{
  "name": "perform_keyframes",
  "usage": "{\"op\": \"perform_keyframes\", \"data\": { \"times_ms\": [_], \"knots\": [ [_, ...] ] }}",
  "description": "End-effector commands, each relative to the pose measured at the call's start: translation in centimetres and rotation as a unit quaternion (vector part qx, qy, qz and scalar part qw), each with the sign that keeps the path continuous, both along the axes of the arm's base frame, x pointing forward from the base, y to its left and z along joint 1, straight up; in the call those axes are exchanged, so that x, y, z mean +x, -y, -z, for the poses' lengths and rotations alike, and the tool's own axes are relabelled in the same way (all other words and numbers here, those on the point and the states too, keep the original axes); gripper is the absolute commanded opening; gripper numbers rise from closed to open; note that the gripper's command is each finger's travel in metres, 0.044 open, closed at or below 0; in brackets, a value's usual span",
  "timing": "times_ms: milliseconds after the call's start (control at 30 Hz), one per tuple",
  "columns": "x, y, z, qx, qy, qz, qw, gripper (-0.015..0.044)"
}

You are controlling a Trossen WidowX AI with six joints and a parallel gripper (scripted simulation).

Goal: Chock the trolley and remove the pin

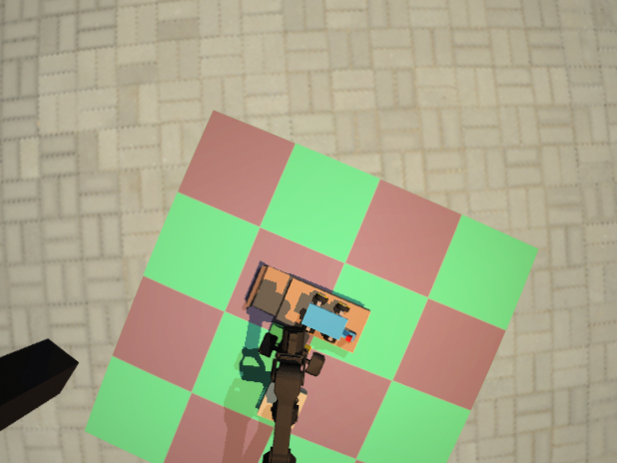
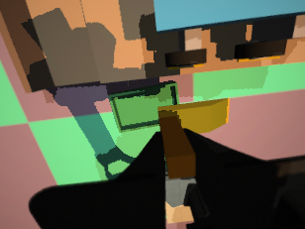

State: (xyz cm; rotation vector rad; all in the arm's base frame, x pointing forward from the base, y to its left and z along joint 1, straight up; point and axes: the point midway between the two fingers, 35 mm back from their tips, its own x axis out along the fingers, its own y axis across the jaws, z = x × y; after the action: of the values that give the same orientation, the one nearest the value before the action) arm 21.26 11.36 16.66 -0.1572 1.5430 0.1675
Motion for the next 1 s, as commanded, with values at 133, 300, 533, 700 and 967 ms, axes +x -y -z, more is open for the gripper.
{"op": "perform_keyframes", "data": {
  "times_ms": [133,300,533,700,967],
  "knots": [
    [0.2,-3.1,0.2,0.004,-0.003,0.002,1.000,0.0000],
    [0.3,-5.4,0.3,0.005,-0.003,0.002,1.000,0.0000],
    [0.4,-7.6,0.5,-0.004,-0.001,0.002,1.000,0.0000],
    [0.3,-8.0,0.5,-0.050,0.009,0.003,0.999,0.0000],
    [1.6,-8.4,0.8,-0.052,0.010,0.003,0.999,0.0000]
  ]
}}
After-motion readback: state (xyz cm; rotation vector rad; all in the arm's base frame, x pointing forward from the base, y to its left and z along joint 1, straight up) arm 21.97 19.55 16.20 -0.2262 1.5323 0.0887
